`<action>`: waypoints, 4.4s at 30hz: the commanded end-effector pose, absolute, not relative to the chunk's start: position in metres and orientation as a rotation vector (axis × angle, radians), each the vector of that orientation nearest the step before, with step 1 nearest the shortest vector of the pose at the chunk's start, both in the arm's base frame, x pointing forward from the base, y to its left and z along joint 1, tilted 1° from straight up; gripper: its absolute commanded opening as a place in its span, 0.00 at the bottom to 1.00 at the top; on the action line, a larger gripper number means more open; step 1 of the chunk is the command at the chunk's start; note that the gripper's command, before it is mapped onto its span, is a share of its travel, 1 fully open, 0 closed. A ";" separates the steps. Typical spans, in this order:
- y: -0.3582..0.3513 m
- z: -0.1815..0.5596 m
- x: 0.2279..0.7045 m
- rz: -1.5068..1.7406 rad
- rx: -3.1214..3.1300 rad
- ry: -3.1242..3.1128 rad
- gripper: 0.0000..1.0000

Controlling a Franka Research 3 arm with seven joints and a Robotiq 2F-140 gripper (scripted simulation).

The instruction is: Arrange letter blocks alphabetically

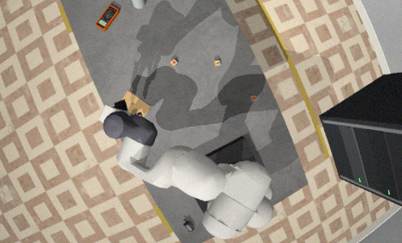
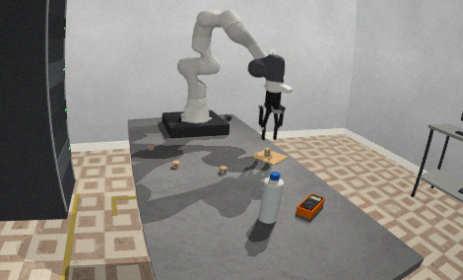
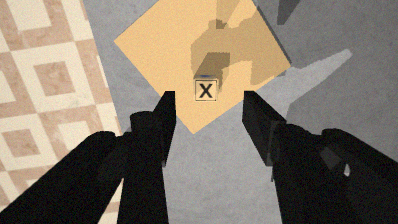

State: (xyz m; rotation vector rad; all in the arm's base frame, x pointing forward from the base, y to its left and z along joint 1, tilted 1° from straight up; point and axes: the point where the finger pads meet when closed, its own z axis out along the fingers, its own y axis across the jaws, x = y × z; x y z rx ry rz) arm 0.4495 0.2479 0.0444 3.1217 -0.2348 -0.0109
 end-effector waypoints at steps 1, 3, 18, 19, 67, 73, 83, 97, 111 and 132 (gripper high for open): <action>0.248 0.038 0.450 -0.004 3.122 -0.251 0.43; 0.248 0.037 0.450 -0.004 3.122 -0.251 0.43; 0.248 0.015 0.451 -0.004 3.122 -0.251 0.43; 0.248 0.014 0.451 -0.004 3.122 -0.251 0.43; 0.248 0.004 0.451 -0.004 3.122 -0.251 0.43; 0.248 0.004 0.451 -0.004 3.122 -0.251 0.43; 0.248 0.004 0.451 -0.004 3.122 -0.251 0.43; 0.248 0.004 0.451 -0.004 3.122 -0.251 0.43; 0.248 0.004 0.451 -0.004 3.122 -0.251 0.43; 0.248 0.003 0.451 -0.004 3.122 -0.251 0.43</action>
